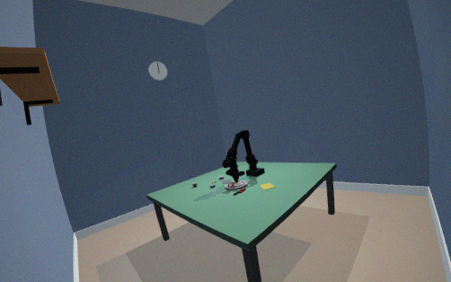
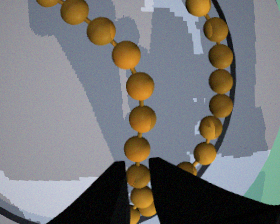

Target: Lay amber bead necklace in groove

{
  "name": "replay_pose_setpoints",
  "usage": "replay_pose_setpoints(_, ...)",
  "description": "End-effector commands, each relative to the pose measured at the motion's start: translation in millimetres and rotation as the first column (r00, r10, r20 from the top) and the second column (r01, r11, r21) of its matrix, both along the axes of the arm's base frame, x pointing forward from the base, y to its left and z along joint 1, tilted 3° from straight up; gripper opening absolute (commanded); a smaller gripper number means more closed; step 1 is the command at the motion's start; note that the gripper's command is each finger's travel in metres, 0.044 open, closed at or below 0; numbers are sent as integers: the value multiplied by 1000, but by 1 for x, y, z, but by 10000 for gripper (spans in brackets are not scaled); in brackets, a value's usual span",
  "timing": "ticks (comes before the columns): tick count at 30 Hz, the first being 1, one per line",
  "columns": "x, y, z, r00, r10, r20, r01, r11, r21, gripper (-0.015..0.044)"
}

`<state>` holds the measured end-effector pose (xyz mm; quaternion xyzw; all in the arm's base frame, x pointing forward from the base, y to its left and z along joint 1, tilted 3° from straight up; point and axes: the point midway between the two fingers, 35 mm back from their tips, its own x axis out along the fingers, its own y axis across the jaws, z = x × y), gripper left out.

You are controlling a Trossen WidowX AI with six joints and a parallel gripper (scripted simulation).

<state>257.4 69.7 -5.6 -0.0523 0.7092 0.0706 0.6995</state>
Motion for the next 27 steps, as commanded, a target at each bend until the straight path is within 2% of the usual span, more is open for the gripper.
replay_pose_setpoints(1, 0, 0, 1, 1000, 0, 0, 0, 1000, 0, 0)
replay_pose_setpoints(27, -36, 25, 7, 1000, -6, -9, 6, 1000, 2, 0)
